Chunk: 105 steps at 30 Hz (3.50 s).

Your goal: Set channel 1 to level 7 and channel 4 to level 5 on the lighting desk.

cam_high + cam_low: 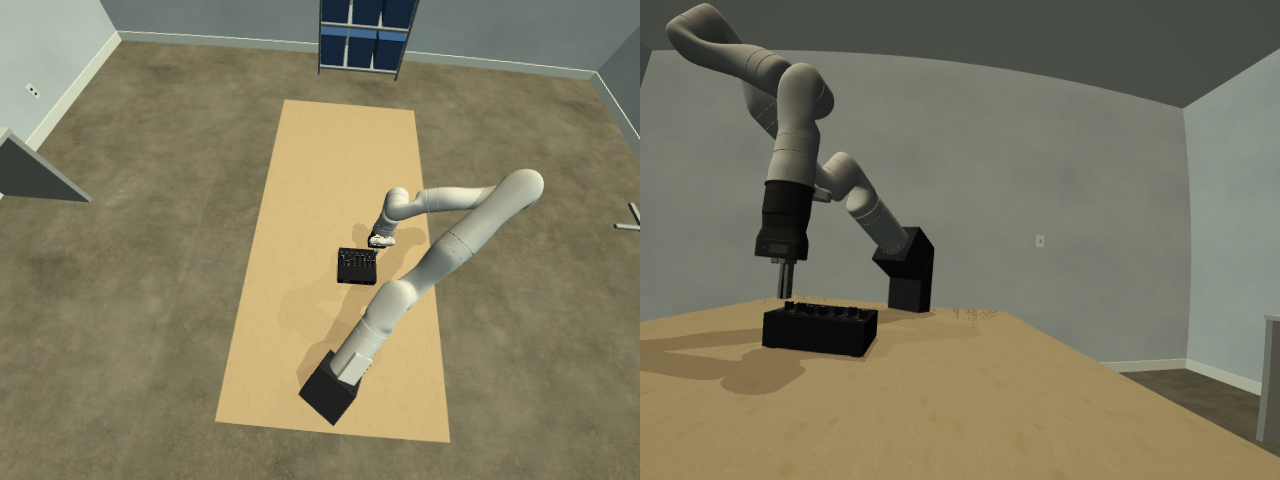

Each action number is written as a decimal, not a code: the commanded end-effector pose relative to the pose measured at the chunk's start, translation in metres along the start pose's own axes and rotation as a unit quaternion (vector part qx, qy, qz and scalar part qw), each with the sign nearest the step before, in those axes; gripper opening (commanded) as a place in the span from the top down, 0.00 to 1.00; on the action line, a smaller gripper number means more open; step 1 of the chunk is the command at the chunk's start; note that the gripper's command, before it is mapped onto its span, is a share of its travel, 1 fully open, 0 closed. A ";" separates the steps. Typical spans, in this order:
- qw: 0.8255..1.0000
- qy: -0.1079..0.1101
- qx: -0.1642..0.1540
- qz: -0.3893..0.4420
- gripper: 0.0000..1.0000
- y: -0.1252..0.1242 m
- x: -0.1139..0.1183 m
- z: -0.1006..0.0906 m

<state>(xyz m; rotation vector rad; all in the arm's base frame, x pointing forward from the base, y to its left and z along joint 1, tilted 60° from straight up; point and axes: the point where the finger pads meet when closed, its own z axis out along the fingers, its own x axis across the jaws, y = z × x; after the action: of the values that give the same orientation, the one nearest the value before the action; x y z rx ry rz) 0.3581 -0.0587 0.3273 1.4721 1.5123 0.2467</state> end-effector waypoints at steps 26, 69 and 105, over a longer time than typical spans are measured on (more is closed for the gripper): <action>1.000 0.000 0.001 0.000 1.00 0.000 0.000 0.002; 1.000 0.000 0.001 0.000 1.00 0.000 0.000 0.011; 1.000 0.000 0.001 0.000 1.00 -0.004 0.000 0.014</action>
<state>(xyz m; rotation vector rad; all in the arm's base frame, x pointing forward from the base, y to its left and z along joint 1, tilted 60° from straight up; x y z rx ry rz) 0.3665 -0.0661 0.3181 1.4732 1.5118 0.2444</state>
